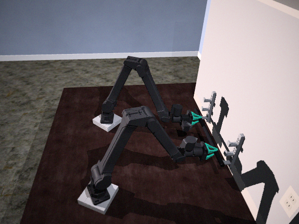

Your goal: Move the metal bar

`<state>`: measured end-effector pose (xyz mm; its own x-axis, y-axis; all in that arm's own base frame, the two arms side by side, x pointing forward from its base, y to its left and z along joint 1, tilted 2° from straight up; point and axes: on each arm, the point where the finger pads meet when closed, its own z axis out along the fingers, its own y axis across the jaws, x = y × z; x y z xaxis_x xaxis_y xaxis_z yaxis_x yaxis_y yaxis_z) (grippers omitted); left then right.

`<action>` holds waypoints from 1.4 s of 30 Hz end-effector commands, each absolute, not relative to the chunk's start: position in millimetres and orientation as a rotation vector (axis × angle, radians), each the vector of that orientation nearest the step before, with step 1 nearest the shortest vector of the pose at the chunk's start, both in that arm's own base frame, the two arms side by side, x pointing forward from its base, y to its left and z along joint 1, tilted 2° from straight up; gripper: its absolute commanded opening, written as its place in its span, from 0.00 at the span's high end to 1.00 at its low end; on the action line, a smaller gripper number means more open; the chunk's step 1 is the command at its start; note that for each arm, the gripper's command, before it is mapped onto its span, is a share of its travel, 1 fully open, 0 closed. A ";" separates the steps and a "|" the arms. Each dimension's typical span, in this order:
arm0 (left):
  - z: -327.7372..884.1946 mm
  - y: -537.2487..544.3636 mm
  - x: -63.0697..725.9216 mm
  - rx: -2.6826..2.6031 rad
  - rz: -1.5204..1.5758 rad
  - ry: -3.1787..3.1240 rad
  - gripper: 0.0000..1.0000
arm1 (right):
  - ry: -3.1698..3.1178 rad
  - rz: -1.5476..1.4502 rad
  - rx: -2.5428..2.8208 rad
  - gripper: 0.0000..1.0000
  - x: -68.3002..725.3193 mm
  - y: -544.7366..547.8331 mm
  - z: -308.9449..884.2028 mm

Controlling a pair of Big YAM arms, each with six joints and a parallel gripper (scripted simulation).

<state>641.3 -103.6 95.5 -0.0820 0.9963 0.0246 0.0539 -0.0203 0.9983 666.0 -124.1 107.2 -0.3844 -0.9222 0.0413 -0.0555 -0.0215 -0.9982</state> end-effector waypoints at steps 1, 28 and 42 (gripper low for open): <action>148.3 -100.5 645.7 1.140 1.313 1.237 1.00 | 1.455 -1.548 -0.974 1.00 674.2 -130.7 142.0; 147.0 -100.5 645.6 1.140 1.313 1.237 1.00 | 1.455 -1.548 -0.974 1.00 677.4 -132.2 131.1; 146.1 -100.6 645.6 1.140 1.313 1.237 1.00 | 1.455 -1.548 -0.974 1.00 678.0 -132.6 129.6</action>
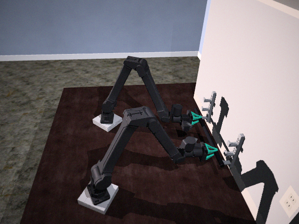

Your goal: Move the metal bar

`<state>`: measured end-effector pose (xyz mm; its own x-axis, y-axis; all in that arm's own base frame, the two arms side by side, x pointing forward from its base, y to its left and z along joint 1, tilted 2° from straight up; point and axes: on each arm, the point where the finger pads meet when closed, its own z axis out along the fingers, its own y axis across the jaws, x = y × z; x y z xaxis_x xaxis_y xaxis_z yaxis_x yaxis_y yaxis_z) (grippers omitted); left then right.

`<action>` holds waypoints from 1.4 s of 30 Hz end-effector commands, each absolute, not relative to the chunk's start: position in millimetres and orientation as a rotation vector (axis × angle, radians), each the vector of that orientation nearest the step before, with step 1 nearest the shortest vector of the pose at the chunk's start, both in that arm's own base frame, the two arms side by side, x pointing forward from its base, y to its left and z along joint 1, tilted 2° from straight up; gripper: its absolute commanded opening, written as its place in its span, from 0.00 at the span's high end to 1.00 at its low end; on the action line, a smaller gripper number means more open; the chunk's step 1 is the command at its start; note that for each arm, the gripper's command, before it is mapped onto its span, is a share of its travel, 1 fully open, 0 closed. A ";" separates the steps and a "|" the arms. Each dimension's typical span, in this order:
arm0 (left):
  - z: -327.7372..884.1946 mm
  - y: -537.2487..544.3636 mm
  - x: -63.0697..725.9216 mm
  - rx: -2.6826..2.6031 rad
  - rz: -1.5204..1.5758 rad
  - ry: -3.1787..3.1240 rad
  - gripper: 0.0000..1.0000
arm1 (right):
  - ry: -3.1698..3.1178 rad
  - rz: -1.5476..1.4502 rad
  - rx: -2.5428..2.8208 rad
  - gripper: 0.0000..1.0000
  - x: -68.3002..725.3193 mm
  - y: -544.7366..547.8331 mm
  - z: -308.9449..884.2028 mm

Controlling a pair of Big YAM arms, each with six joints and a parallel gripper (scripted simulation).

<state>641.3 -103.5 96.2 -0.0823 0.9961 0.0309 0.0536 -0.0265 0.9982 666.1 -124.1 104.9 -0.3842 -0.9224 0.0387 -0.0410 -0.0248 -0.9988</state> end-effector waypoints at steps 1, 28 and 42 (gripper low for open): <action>146.1 -100.6 645.6 1.140 1.313 1.237 1.00 | 1.455 -1.548 -0.974 1.00 678.1 -132.6 129.5; 144.4 -101.2 640.6 1.140 1.313 1.237 1.00 | 1.455 -1.548 -0.974 1.00 674.7 -131.4 127.5; 143.1 -103.1 620.7 1.140 1.313 1.237 1.00 | 1.455 -1.548 -0.974 1.00 656.9 -124.1 126.4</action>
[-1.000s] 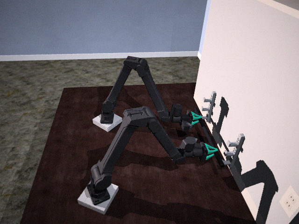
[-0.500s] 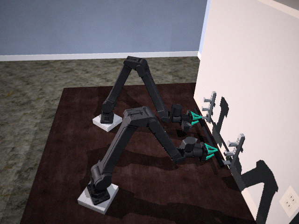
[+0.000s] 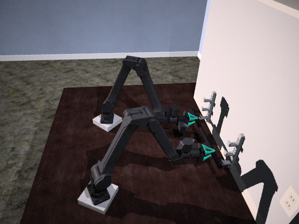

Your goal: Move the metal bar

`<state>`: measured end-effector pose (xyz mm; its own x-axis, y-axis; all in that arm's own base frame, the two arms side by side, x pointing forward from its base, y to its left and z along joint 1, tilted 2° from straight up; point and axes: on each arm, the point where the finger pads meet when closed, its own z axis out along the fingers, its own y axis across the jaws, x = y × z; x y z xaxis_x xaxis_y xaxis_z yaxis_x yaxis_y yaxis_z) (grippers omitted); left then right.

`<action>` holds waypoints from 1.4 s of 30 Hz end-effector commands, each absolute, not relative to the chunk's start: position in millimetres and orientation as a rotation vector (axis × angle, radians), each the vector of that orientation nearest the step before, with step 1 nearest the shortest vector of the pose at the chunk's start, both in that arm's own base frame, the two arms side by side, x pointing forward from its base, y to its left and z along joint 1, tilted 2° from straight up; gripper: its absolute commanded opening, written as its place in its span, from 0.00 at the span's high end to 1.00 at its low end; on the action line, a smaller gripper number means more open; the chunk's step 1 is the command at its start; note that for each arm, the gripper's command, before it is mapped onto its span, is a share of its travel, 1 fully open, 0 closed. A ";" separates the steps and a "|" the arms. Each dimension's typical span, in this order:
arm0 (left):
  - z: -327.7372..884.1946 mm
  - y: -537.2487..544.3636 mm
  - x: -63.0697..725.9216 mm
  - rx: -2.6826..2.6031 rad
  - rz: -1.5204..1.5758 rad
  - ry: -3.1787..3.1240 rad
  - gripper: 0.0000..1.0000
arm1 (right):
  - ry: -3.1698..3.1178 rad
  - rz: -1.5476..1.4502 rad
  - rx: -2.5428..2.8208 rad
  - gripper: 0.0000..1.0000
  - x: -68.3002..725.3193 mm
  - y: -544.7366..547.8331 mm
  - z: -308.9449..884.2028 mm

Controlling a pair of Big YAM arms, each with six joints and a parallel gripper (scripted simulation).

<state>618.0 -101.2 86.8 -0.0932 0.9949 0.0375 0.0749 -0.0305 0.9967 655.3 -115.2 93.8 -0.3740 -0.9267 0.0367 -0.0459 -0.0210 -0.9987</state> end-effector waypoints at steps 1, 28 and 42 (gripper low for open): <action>143.4 -103.4 619.1 1.140 1.313 1.237 1.00 | 1.455 -1.548 -0.974 1.00 655.3 -123.6 126.7; 151.1 -110.4 577.6 1.140 1.313 1.237 1.00 | 1.455 -1.548 -0.974 1.00 615.4 -109.8 137.9; 150.3 -112.2 557.7 1.140 1.313 1.237 1.00 | 1.455 -1.548 -0.974 1.00 596.9 -101.9 140.2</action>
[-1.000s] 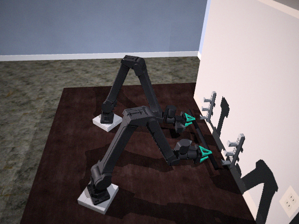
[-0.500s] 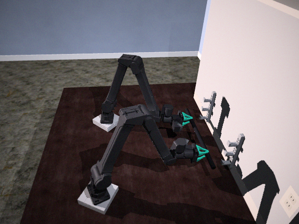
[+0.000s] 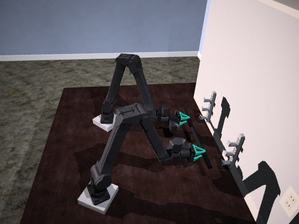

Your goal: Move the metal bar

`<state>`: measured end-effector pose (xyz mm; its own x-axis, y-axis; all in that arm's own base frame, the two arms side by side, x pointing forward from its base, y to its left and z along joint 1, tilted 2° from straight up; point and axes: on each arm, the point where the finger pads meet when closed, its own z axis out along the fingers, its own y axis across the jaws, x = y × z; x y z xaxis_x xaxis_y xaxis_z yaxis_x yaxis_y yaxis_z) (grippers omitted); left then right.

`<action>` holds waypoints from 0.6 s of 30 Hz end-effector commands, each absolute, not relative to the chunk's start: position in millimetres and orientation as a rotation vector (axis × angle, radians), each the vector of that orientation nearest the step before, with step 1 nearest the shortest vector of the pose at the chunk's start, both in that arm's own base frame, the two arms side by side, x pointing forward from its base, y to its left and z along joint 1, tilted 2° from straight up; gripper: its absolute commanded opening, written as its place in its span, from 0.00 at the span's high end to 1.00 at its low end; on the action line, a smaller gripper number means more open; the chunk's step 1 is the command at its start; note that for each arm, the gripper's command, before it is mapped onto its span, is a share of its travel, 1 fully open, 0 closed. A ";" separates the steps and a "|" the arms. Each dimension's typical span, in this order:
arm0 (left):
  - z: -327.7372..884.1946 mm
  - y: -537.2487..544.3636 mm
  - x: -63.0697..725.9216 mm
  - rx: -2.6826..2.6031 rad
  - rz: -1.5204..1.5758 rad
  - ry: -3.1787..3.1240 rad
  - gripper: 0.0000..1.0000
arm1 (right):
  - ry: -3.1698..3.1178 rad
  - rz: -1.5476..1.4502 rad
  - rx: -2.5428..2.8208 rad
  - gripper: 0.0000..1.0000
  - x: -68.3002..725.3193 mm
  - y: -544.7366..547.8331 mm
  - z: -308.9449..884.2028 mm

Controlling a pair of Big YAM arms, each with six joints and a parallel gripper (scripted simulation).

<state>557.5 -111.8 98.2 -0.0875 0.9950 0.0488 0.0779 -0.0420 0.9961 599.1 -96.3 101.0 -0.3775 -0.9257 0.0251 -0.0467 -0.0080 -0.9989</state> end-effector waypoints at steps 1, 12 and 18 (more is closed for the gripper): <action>150.1 -112.3 556.1 1.140 1.313 1.237 1.00 | 1.455 -1.548 -0.974 1.00 595.4 -101.2 140.2; 147.7 -113.4 541.2 1.140 1.313 1.237 1.00 | 1.455 -1.548 -0.974 1.00 581.6 -95.3 139.8; 145.9 -114.2 531.2 1.140 1.313 1.237 1.00 | 1.455 -1.548 -0.974 1.00 572.5 -91.3 139.2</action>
